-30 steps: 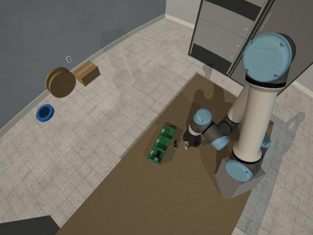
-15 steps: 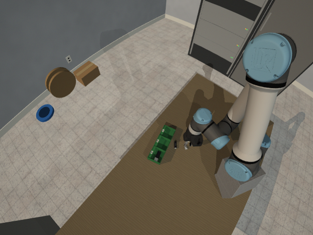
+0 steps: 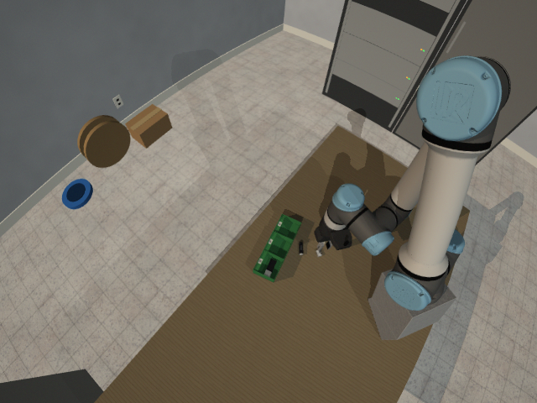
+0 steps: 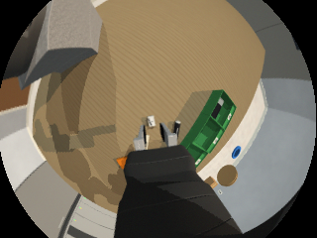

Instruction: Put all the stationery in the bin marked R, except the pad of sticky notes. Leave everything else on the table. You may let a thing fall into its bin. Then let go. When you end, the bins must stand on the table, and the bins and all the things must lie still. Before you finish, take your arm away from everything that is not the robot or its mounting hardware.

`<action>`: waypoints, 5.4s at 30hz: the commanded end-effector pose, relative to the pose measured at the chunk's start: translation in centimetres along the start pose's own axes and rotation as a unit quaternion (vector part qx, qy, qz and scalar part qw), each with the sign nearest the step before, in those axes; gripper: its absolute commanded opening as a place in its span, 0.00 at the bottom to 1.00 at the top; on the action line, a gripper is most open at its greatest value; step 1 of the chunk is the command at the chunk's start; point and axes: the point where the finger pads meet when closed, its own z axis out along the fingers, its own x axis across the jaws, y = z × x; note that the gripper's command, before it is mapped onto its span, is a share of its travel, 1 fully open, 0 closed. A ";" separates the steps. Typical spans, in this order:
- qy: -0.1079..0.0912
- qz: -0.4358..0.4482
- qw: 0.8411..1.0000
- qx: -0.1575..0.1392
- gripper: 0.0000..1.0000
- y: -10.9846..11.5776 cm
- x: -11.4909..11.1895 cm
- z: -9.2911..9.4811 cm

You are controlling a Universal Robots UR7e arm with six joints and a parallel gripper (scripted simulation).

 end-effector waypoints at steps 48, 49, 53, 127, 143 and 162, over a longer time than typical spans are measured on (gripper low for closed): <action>0.006 -0.036 0.999 0.002 0.62 0.0 0.1 5.6; 0.006 -0.036 0.999 0.002 0.62 0.0 0.1 5.9; 0.006 -0.036 0.999 0.002 0.62 0.0 0.1 5.9; 0.006 -0.036 0.999 0.002 0.32 0.0 0.0 2.4; 0.006 -0.036 0.999 0.002 0.32 0.0 0.0 1.1; 0.006 -0.036 0.999 0.002 0.32 -0.4 4.2 0.4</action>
